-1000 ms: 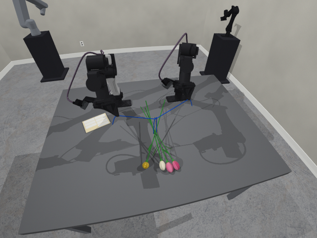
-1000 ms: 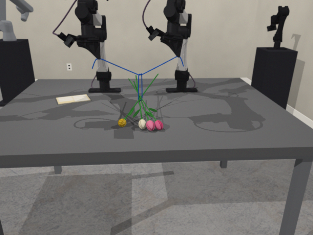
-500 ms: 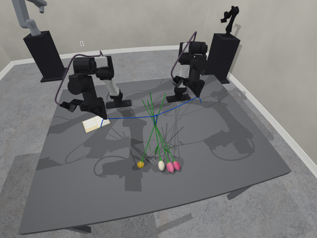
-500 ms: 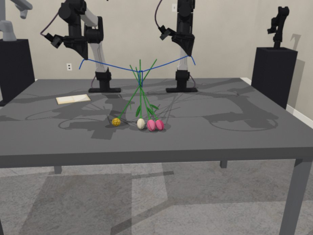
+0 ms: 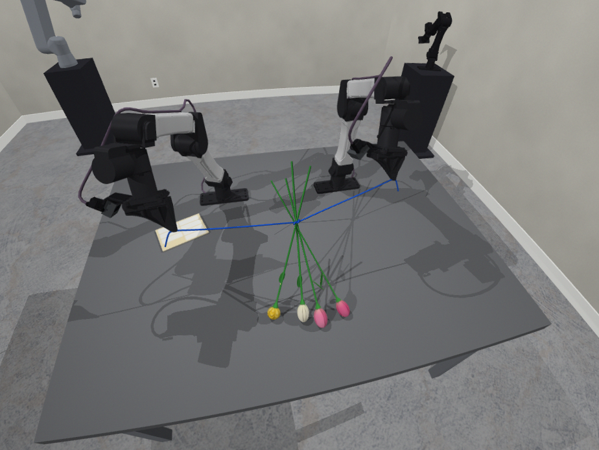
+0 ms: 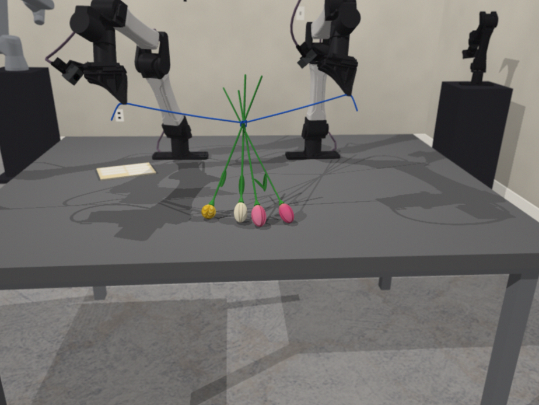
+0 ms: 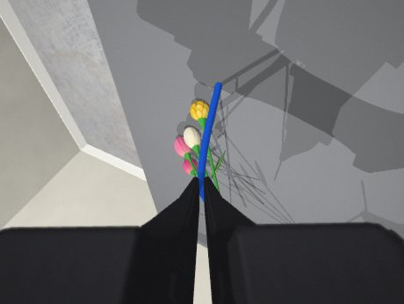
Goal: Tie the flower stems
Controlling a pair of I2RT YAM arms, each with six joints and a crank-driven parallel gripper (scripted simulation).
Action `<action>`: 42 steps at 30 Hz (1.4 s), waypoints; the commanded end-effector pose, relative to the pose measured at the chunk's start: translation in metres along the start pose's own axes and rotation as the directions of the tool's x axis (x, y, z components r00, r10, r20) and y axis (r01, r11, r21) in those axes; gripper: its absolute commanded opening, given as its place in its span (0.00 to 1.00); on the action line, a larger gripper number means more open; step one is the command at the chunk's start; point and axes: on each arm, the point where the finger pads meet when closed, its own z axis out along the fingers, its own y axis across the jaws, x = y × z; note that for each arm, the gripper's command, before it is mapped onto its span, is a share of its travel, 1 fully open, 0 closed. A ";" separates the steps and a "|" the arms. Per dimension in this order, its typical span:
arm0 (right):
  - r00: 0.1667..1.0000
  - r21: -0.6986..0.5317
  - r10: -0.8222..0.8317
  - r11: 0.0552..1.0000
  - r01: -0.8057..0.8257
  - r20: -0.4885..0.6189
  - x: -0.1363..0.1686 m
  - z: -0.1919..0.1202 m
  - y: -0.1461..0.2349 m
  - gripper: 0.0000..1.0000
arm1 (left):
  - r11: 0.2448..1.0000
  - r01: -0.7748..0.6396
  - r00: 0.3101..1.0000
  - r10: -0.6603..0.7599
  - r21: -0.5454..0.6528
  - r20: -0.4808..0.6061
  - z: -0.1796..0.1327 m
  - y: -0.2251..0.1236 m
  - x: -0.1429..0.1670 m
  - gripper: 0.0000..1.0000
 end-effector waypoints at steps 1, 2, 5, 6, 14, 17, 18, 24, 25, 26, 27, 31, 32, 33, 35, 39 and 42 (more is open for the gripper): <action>0.999 -0.049 -0.029 0.998 0.030 0.018 -0.012 -0.007 0.010 0.00 | 0.999 -0.043 0.999 0.043 -0.009 0.010 -0.009 -0.003 0.007 0.00; 0.999 -0.053 -0.028 0.998 0.029 0.020 -0.016 -0.007 0.010 0.00 | 0.999 -0.043 0.999 0.043 -0.009 0.010 -0.010 -0.003 0.011 0.00; 0.999 -0.062 -0.027 0.998 0.028 0.028 -0.028 -0.005 0.012 0.00 | 0.999 -0.044 0.999 0.044 -0.017 0.009 -0.013 -0.003 0.021 0.00; 0.999 -0.064 -0.026 0.998 0.028 0.033 -0.032 -0.005 0.012 0.00 | 0.999 -0.044 0.999 0.044 -0.021 0.003 -0.014 -0.002 0.025 0.00; 0.998 -0.091 -0.026 0.995 0.030 0.052 -0.038 -0.008 0.015 0.00 | 0.999 -0.041 0.999 0.041 -0.022 -0.008 -0.013 -0.002 0.033 0.00; 0.998 -0.091 -0.026 0.995 0.030 0.052 -0.038 -0.008 0.015 0.00 | 0.999 -0.041 0.999 0.041 -0.023 -0.008 -0.012 -0.002 0.033 0.00; 0.998 -0.094 -0.026 0.995 0.031 0.054 -0.037 -0.010 0.014 0.00 | 0.999 -0.042 0.999 0.042 -0.030 -0.008 -0.011 -0.001 0.033 0.00; 0.999 -0.098 -0.025 0.995 0.030 0.047 -0.033 0.002 0.006 0.00 | 0.998 -0.044 0.999 0.043 -0.037 -0.008 0.005 -0.005 0.034 0.00; 0.999 -0.099 -0.023 0.995 0.028 0.047 -0.033 0.006 0.005 0.00 | 0.998 -0.044 0.999 0.043 -0.037 -0.008 0.009 -0.007 0.034 0.00; 0.999 -0.099 -0.021 0.995 0.025 0.045 -0.033 0.011 0.002 0.00 | 0.998 -0.044 0.999 0.043 -0.037 -0.008 0.014 -0.009 0.035 0.00; 0.999 -0.094 -0.021 0.995 0.024 0.039 -0.032 0.016 0.000 0.00 | 0.998 -0.044 0.999 0.044 -0.037 0.001 0.020 -0.011 0.034 0.00; 0.999 -0.083 -0.016 0.996 0.019 0.031 -0.032 0.039 -0.013 0.00 | 0.998 -0.043 0.999 0.043 -0.037 0.001 0.045 -0.020 0.039 0.00; 0.999 -0.085 -0.015 0.996 0.018 0.033 -0.034 0.044 -0.015 0.00 | 0.998 -0.042 0.999 0.043 -0.037 0.001 0.050 -0.023 0.040 0.00; 0.999 -0.085 -0.015 0.996 0.018 0.033 -0.034 0.044 -0.015 0.00 | 0.998 -0.042 0.999 0.043 -0.037 0.001 0.050 -0.023 0.040 0.00; 0.999 -0.090 -0.015 0.996 0.018 0.038 -0.035 0.051 -0.018 0.00 | 0.998 -0.042 0.999 0.042 -0.037 0.001 0.057 -0.025 0.041 0.00; 0.999 -0.099 -0.016 0.995 0.021 0.046 -0.037 0.080 -0.032 0.00 | 0.998 -0.042 0.999 0.042 -0.037 0.001 0.086 -0.036 0.047 0.00; 0.999 -0.097 -0.016 0.995 0.020 0.044 -0.038 0.108 -0.046 0.00 | 0.998 -0.042 0.999 0.042 -0.038 0.001 0.115 -0.047 0.052 0.00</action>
